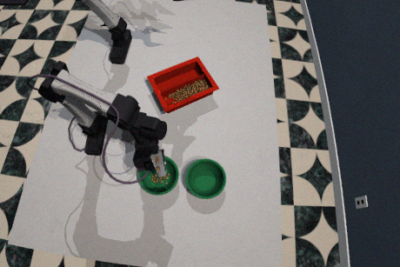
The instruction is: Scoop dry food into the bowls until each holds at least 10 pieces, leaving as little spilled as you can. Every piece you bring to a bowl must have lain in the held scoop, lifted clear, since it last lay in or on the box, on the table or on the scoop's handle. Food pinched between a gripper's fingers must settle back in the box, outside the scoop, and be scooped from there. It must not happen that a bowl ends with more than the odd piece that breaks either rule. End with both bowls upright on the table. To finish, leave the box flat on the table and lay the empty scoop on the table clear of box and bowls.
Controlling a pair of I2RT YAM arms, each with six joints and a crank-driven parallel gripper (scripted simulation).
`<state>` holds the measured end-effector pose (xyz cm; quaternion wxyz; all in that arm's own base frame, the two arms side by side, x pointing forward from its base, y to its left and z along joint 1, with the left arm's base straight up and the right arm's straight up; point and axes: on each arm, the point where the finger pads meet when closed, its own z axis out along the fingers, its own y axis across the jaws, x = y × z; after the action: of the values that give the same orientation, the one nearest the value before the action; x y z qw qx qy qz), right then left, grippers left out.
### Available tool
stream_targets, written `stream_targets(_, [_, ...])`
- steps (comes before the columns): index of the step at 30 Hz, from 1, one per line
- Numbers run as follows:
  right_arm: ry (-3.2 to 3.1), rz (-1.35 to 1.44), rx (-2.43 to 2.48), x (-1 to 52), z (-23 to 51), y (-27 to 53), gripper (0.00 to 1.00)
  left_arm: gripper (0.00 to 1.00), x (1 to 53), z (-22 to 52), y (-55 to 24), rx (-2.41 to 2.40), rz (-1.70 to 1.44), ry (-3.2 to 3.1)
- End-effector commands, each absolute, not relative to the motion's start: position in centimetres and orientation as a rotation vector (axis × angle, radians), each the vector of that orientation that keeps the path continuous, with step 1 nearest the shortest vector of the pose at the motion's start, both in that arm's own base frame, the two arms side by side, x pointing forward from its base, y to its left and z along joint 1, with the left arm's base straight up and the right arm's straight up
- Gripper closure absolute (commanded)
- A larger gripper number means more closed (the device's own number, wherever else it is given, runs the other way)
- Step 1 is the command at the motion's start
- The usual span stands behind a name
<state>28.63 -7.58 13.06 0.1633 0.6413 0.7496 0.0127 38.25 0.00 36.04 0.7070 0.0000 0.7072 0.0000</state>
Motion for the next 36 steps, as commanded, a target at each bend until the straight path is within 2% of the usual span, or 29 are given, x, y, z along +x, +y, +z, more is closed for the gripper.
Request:
stream_targets(1, [2.111, 0.028, 1.783, 28.8, 14.1, -8.4, 1.0, 0.0, 38.0, 37.3, 0.0, -0.001, -0.001, 1.539])
stream_targets(36, [2.169, 0.001, 1.766, 28.5, 13.2, -8.1, 1.0, 0.0, 38.0, 37.3, 0.0, -0.001, -0.001, 1.539])
